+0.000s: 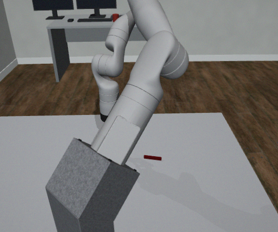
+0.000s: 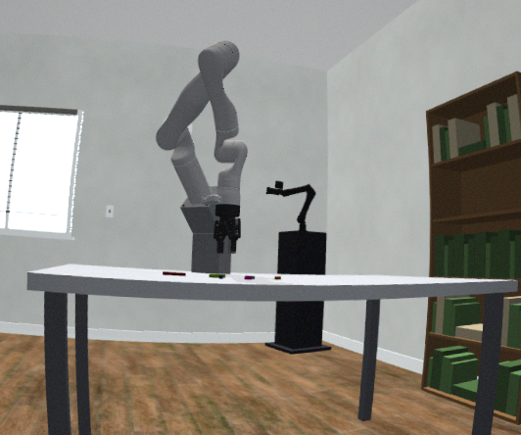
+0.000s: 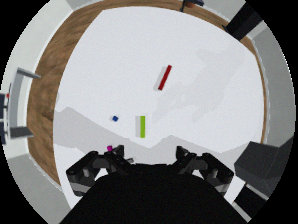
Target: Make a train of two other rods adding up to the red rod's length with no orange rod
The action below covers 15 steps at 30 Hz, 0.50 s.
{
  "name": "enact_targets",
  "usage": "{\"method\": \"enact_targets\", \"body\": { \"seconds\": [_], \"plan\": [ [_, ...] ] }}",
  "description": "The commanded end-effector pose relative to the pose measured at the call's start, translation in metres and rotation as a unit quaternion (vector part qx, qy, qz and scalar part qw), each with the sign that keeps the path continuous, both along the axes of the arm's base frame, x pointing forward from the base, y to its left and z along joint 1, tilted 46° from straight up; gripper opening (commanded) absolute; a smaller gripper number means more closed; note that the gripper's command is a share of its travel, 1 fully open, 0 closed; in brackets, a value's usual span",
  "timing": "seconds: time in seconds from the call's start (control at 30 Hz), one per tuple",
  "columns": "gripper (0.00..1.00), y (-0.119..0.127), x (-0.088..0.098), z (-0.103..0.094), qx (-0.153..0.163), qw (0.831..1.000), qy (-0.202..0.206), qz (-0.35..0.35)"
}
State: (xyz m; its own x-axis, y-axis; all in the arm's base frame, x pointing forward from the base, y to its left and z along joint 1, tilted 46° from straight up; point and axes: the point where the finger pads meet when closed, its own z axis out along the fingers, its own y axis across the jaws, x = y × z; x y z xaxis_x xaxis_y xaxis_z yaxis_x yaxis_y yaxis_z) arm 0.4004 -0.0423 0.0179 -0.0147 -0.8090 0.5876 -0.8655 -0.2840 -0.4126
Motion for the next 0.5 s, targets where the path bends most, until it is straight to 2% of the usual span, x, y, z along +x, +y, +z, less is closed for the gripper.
{"method": "enact_targets", "body": {
  "seconds": [0.0,0.23,0.47],
  "plan": [
    [1.0,-0.0038,-0.0004,0.0024,0.01,1.0,-0.011,-0.015],
    [1.0,-0.0074,-0.0007,0.0055,0.035,0.998,-0.038,-0.048],
    [1.0,-0.0086,-0.0008,0.0065,0.043,0.996,-0.046,-0.058]
  ]
}}
